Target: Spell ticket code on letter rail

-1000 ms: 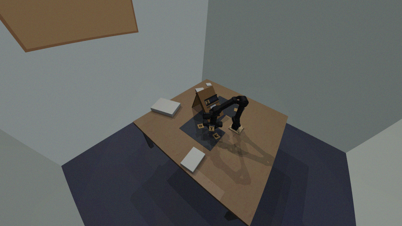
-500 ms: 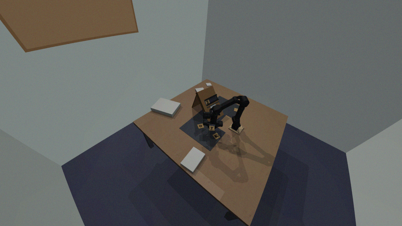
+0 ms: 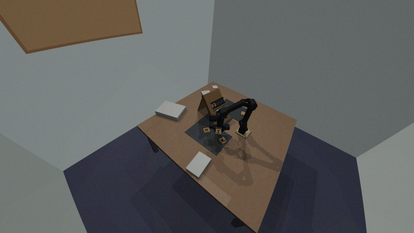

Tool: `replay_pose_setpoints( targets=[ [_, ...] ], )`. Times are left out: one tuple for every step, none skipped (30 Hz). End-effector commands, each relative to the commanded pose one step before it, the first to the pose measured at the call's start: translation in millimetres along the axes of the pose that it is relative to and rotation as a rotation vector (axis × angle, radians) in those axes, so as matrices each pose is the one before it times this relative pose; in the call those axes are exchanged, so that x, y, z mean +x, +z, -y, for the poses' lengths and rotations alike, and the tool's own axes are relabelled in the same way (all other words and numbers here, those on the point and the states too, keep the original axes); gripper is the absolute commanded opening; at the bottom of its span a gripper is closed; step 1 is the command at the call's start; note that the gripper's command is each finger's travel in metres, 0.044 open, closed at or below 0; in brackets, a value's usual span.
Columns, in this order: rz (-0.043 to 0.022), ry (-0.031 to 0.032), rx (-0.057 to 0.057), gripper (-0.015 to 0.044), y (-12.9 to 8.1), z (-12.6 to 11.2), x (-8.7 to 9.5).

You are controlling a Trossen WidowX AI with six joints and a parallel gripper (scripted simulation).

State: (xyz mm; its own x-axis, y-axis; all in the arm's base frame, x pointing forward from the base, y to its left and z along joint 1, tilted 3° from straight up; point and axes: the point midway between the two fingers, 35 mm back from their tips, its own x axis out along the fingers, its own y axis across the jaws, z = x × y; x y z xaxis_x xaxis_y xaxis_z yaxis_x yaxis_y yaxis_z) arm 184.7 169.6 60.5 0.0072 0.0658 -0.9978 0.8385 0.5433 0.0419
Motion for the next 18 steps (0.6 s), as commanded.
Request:
replay_pose_setpoints(
  targets=[
    [0.0025,0.00246,0.0038,0.0,0.15,-0.23,-3.34],
    [0.0,0.0,0.0,0.0,-0.02,0.04,-0.66],
    [0.0,0.0,0.0,0.0,-0.02,0.04,-0.67],
    [0.0,0.0,0.0,0.0,-0.02,0.04,-0.67],
    [0.0,0.0,0.0,0.0,-0.02,0.04,-0.66],
    [0.0,0.0,0.0,0.0,-0.02,0.04,-0.66],
    [0.0,0.0,0.0,0.0,-0.02,0.04,-0.66],
    [0.0,0.0,0.0,0.0,-0.02,0.04,-0.66],
    [0.0,0.0,0.0,0.0,-0.01,0.04,-0.66],
    [-0.00271,-0.00151,-0.0045,0.0,-0.16,0.17,2.56],
    [-0.00059,0.00273,-0.0024,0.0,0.19,-0.59,-0.34],
    [-0.00096,0.00455,-0.004,0.0,0.32,-0.98,-0.56],
    [-0.00129,0.00639,-0.0056,0.0,0.45,-1.36,-0.79],
    [-0.00155,0.00824,-0.0072,0.0,0.6,-1.75,-1.02],
    [-0.00172,0.01006,-0.0088,0.0,0.76,-2.13,-1.25],
    [-0.00168,0.01104,-0.0097,0.0,0.87,-2.33,-1.37],
    [-0.00147,0.01112,-0.0097,0.0,0.92,-2.33,-1.38],
    [-0.00126,0.01116,-0.0097,0.0,0.96,-2.33,-1.39]
  ],
)
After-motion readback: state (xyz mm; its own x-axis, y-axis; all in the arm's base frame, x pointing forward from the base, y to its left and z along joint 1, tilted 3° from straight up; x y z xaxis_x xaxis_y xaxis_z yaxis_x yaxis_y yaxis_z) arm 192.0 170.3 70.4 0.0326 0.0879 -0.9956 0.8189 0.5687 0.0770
